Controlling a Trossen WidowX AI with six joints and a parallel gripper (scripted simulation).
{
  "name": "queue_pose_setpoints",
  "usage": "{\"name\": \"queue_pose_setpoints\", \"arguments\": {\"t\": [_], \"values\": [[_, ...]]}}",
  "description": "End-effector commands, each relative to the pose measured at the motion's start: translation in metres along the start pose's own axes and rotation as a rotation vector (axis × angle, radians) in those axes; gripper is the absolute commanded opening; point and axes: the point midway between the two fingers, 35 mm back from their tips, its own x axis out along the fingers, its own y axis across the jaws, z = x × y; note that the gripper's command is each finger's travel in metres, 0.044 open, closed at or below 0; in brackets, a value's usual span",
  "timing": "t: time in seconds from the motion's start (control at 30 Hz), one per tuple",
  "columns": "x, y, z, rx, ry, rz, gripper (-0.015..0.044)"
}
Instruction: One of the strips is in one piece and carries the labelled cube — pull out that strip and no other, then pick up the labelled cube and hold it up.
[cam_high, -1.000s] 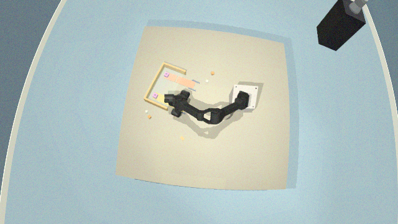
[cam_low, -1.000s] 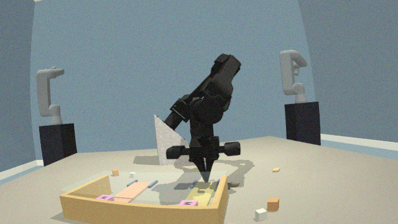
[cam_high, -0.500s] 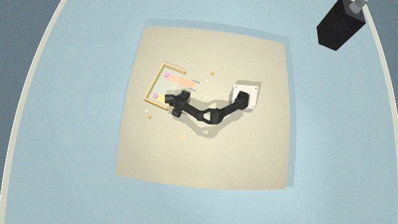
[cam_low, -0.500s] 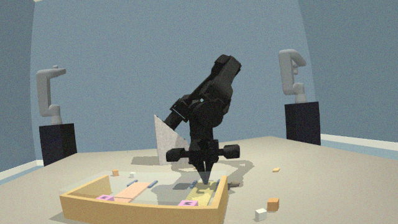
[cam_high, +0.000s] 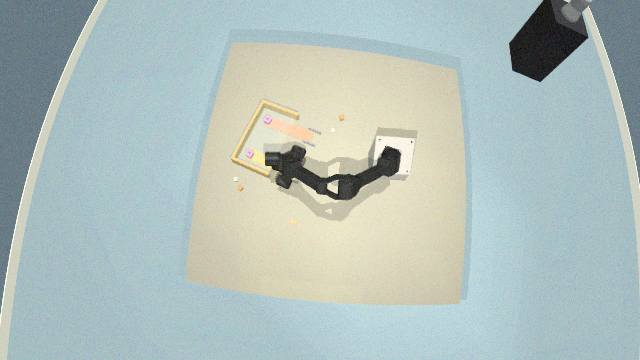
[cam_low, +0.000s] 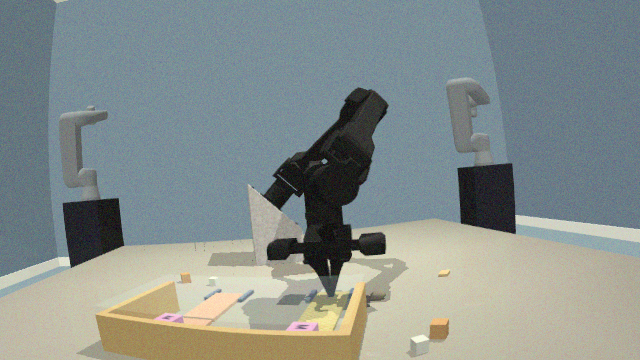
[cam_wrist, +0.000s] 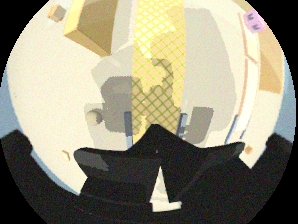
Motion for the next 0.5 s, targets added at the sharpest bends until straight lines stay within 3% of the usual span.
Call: {"name": "queue_pose_setpoints", "arguments": {"t": [0.0, 0.47], "values": [[0.0012, -0.0008, -0.0008, 0.005, 0.002, 0.000, 0.0000], [0.0026, -0.0006, -0.0005, 0.005, 0.002, 0.000, 0.0000]]}}
